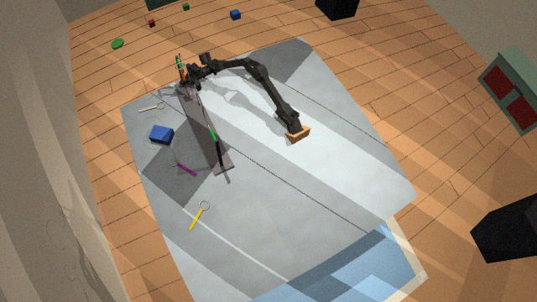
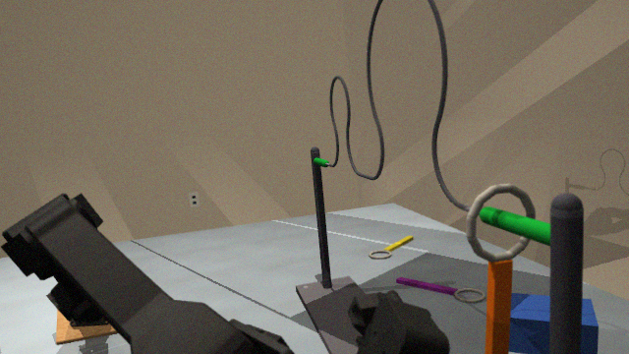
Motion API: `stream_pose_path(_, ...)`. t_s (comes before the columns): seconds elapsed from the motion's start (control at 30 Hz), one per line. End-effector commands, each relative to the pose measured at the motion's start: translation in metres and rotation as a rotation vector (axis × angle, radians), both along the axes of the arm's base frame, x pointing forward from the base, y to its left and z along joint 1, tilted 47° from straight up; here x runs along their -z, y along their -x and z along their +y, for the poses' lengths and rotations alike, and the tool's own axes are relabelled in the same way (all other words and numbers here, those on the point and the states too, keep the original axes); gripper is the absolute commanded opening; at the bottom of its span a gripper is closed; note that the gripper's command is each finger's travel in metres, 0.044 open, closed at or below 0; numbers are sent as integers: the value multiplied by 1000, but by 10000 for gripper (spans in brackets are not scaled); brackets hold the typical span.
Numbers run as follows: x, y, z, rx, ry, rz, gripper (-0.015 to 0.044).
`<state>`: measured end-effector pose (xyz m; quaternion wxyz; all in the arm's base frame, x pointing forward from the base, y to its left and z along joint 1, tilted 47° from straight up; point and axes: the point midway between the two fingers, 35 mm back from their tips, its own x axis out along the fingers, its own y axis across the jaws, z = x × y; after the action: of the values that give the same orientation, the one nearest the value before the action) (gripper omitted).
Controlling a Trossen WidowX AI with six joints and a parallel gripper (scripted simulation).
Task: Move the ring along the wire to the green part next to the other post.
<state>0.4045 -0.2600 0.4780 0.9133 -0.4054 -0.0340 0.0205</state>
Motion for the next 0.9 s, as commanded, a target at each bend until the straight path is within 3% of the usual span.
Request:
stream_pose_path(0.0, 1, 9, 3, 46, 7, 37, -150)
stream_pose_path(0.87, 18, 62, 31, 340, -35, 331, -150)
